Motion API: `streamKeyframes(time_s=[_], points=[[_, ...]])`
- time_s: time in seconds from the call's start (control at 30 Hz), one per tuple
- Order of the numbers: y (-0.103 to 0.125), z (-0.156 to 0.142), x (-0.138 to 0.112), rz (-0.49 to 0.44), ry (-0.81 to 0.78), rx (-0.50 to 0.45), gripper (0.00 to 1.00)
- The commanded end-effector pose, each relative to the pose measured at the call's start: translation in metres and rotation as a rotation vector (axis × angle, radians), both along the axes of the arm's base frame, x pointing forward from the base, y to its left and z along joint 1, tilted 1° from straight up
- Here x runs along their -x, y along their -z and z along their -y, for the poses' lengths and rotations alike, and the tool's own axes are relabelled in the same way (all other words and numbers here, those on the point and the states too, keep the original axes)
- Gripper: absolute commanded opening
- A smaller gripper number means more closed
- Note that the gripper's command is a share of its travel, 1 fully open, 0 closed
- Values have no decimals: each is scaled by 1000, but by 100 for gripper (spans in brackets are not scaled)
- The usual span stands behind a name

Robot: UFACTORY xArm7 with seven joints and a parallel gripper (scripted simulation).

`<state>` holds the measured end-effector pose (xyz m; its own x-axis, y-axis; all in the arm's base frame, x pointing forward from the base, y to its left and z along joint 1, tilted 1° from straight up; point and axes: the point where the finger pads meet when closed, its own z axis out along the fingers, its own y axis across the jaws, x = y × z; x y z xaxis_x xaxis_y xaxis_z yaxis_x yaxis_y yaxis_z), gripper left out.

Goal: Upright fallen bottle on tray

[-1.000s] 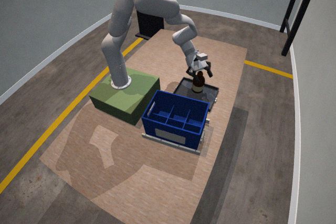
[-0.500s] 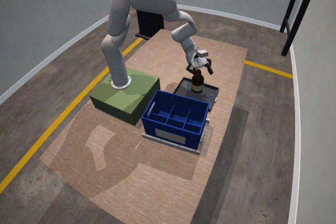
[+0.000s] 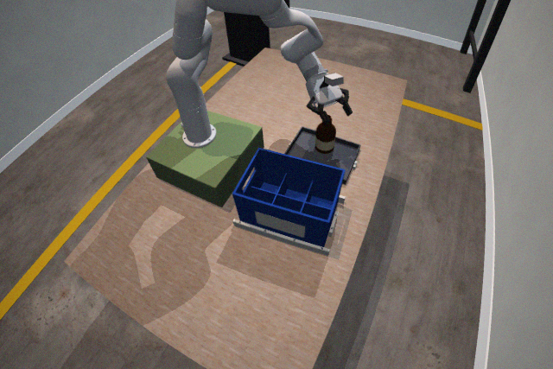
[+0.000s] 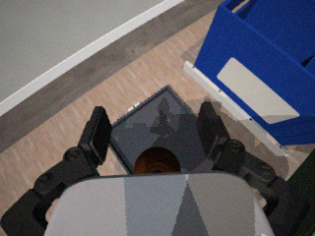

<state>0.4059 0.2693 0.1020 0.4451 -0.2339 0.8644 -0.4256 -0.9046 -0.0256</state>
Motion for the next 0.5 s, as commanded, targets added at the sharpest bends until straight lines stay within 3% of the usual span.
streamKeyframes(time_s=[0.0, 0.47], points=[[-11, 0, 0, 1, 0, -2, 100], [-33, 0, 0, 1, 0, -2, 100]])
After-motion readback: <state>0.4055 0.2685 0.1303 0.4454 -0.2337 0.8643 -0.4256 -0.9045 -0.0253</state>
